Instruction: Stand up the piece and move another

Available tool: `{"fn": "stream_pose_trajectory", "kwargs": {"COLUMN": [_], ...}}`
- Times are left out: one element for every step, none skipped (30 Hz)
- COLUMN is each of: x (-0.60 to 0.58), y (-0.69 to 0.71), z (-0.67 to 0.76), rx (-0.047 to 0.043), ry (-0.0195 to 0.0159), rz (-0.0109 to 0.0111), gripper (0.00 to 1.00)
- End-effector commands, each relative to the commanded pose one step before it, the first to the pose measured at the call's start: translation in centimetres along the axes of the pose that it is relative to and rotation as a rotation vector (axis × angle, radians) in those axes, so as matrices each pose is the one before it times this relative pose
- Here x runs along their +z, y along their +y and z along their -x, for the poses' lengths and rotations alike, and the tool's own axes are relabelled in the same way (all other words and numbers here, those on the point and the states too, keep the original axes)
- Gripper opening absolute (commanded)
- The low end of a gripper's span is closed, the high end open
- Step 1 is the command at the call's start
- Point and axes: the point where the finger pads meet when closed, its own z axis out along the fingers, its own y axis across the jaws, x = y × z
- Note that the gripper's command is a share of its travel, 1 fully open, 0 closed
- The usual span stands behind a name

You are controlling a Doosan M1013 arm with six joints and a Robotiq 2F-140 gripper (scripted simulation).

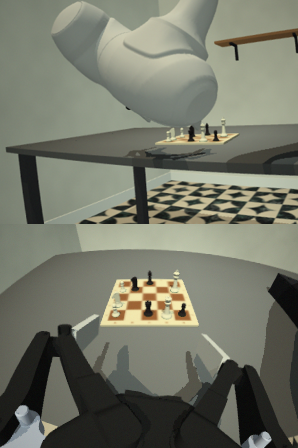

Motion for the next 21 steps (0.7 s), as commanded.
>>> {"fn": "stream_pose_trajectory", "kwargs": {"x": [-0.656, -0.311, -0.322, -0.325, 0.0, 0.0, -0.318, -0.303, -0.279, -0.248, -0.211, -0.17, -0.127, -0.085, -0.048, -0.019, -0.003, 0.046, 0.198, 0.474, 0.787], "y": [-0.236, -0.111, -0.115, -0.116, 0.0, 0.0, -0.114, -0.109, -0.1, -0.089, -0.076, -0.061, -0.046, -0.031, -0.017, -0.007, -0.001, 0.013, 0.055, 0.132, 0.216], "z": [-1.22, -0.584, -0.606, -0.61, 0.0, 0.0, -0.598, -0.57, -0.525, -0.467, -0.397, -0.32, -0.239, -0.161, -0.091, -0.036, -0.006, 0.024, -0.035, -0.086, -0.155], "rx": [-0.00013, 0.0, 0.0, 0.0, 0.0, 0.0, 0.0, 0.0, 0.0, 0.0, 0.0, 0.0, 0.0, 0.0, 0.0, 0.0, 0.0, 0.00014, 0.00113, 0.00298, 0.00587], "ry": [-0.00016, 0.0, 0.0, 0.0, 0.0, 0.0, 0.0, 0.0, 0.0, 0.0, 0.0, 0.0, 0.0, 0.0, 0.0, 0.0, 0.0, -0.00106, -0.00702, -0.01721, -0.03012], "rz": [0.00003, 0.0, 0.0, 0.0, 0.0, 0.0, 0.0, 0.0, 0.0, 0.0, 0.0, 0.0, 0.0, 0.0, 0.0, 0.0, 0.0, 0.00111, 0.00701, 0.01695, 0.02883], "gripper": [1.0, 1.0, 1.0, 1.0, 1.0, 1.0, 1.0, 1.0, 1.0, 1.0, 1.0, 1.0, 1.0, 1.0, 1.0, 1.0, 1.0, 1.0, 1.0, 1.0, 1.0]}}
